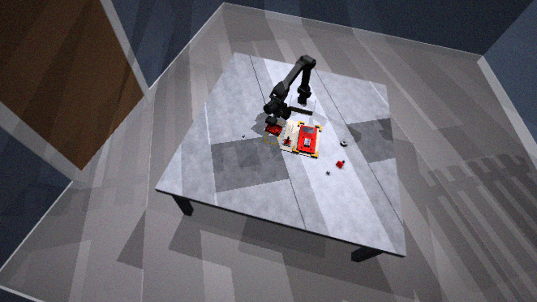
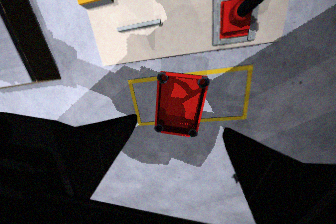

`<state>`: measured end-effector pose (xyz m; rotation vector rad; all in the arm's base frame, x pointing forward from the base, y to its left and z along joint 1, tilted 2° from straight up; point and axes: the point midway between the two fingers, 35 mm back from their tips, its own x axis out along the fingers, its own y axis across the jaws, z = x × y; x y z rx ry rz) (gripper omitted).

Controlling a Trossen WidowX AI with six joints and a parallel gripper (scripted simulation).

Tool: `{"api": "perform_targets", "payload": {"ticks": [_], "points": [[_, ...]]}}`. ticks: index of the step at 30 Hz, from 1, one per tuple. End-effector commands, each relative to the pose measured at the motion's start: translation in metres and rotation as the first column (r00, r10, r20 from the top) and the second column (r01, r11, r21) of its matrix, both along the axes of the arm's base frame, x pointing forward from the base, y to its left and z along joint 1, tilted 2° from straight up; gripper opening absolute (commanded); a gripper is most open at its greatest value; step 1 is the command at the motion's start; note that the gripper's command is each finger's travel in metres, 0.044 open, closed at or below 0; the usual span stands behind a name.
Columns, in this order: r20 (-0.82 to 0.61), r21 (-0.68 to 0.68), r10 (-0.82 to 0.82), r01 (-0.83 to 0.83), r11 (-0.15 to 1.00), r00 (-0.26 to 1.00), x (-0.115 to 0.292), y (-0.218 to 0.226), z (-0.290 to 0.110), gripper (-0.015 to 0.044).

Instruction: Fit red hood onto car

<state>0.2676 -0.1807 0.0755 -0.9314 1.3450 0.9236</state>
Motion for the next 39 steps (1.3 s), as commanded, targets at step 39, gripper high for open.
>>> {"api": "perform_targets", "payload": {"ticks": [39], "points": [[-0.004, 0.006, 0.006, -0.006, 1.000, 1.000, 0.000, 0.000, -0.040, 0.0440]]}}
